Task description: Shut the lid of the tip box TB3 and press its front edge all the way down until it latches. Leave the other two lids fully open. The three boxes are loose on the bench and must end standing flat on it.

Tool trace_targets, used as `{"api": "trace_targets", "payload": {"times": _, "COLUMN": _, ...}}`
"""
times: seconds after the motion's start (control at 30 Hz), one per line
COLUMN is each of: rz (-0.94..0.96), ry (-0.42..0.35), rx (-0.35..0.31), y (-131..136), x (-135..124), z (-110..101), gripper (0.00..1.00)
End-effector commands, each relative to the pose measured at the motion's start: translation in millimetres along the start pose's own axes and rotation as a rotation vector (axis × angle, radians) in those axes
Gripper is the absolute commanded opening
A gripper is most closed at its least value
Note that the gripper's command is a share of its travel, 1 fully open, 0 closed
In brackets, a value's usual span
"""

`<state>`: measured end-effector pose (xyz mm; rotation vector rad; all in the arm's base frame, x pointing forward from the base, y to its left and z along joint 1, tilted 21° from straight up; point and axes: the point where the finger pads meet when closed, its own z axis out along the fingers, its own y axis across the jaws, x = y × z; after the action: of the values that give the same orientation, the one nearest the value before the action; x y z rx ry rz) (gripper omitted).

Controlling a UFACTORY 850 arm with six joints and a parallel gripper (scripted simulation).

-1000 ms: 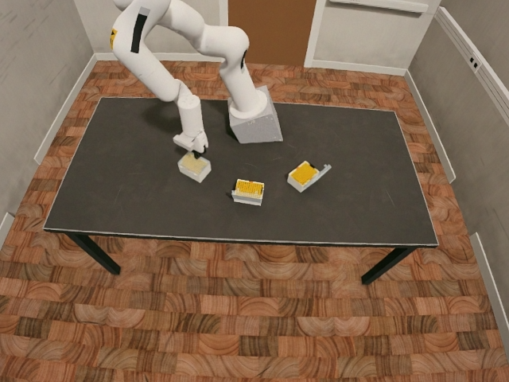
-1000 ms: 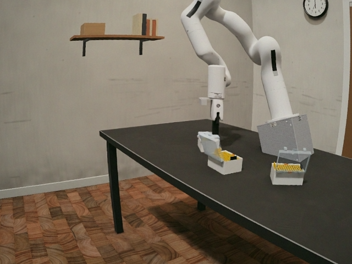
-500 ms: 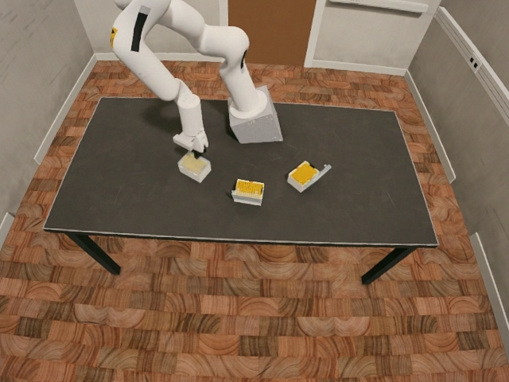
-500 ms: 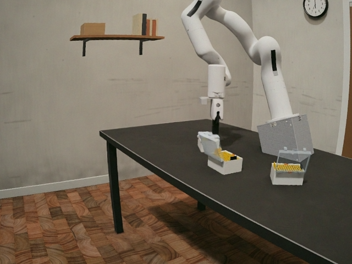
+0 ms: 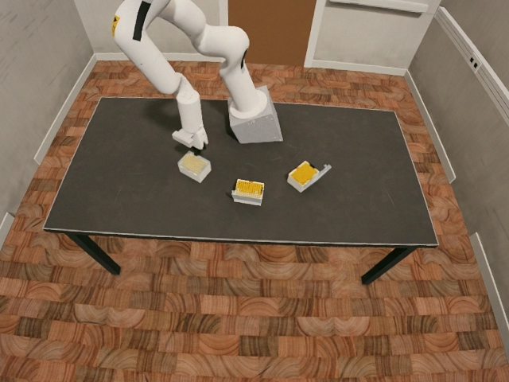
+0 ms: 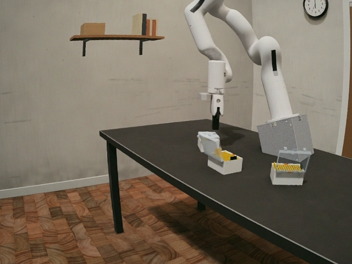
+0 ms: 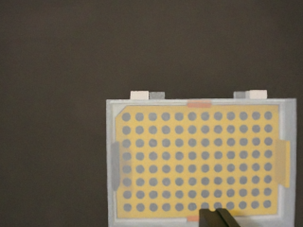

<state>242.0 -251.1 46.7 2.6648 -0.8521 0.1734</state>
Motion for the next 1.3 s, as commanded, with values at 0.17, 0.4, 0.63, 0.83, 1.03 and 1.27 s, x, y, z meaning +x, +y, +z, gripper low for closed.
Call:
{"api": "trace_targets", "payload": {"times": 0.17, "rz": 0.0, "ry": 0.0, "rx": -0.001, "y": 0.1, "x": 0.4, "z": -13.2, "gripper": 0.0}}
{"api": "trace_targets", "payload": {"times": 0.4, "rz": 0.0, "ry": 0.0, "rx": -0.001, "y": 0.1, "x": 0.5, "z": -24.9, "gripper": 0.0}}
{"api": "trace_targets", "payload": {"times": 0.63, "rz": 0.0, "ry": 0.0, "rx": -0.001, "y": 0.1, "x": 0.4, "z": -25.3, "gripper": 0.0}}
{"api": "trace_targets", "payload": {"times": 0.83, "rz": 0.0, "ry": 0.0, "rx": -0.001, "y": 0.1, "x": 0.4, "z": -25.3, "gripper": 0.0}}
{"api": "trace_targets", "payload": {"times": 1.03, "rz": 0.0, "ry": 0.0, "rx": -0.001, "y": 0.1, "x": 0.4, "z": -25.3, "gripper": 0.0}}
{"api": "trace_targets", "payload": {"times": 1.27, "rz": 0.0, "ry": 0.0, "rx": -0.001, "y": 0.1, "x": 0.4, "z": -25.3, "gripper": 0.0}}
